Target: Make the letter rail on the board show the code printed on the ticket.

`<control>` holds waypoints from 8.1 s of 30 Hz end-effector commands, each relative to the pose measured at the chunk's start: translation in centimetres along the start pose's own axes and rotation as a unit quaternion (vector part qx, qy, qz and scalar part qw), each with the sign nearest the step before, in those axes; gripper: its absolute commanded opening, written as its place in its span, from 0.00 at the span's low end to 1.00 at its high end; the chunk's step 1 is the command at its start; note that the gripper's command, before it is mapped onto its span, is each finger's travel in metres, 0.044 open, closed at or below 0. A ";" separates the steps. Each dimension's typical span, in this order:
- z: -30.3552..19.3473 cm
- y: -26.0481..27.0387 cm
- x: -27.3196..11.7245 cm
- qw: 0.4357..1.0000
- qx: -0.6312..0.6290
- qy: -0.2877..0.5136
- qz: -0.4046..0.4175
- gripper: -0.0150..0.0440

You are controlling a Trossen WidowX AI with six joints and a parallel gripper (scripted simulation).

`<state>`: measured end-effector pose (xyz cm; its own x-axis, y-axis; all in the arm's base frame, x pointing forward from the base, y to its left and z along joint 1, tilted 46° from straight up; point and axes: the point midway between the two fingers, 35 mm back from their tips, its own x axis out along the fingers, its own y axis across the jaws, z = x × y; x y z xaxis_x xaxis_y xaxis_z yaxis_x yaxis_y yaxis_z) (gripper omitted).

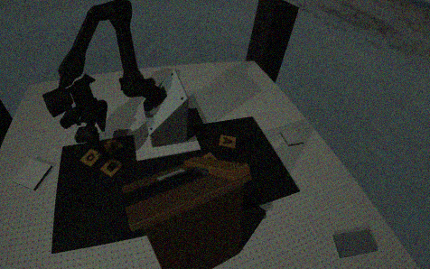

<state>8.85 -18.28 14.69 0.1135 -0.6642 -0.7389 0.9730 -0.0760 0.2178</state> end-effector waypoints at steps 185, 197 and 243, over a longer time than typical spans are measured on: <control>-45.1 -1.8 9.0 0.164 -0.984 0.050 -0.045 0.83; -45.1 -1.8 9.5 0.164 -0.984 0.050 -0.045 0.83; -45.1 -1.8 9.6 0.164 -0.984 0.050 -0.045 0.83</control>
<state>17.29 9.21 -21.57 -0.0133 -0.6993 -0.7147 -0.8570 0.3762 -0.3522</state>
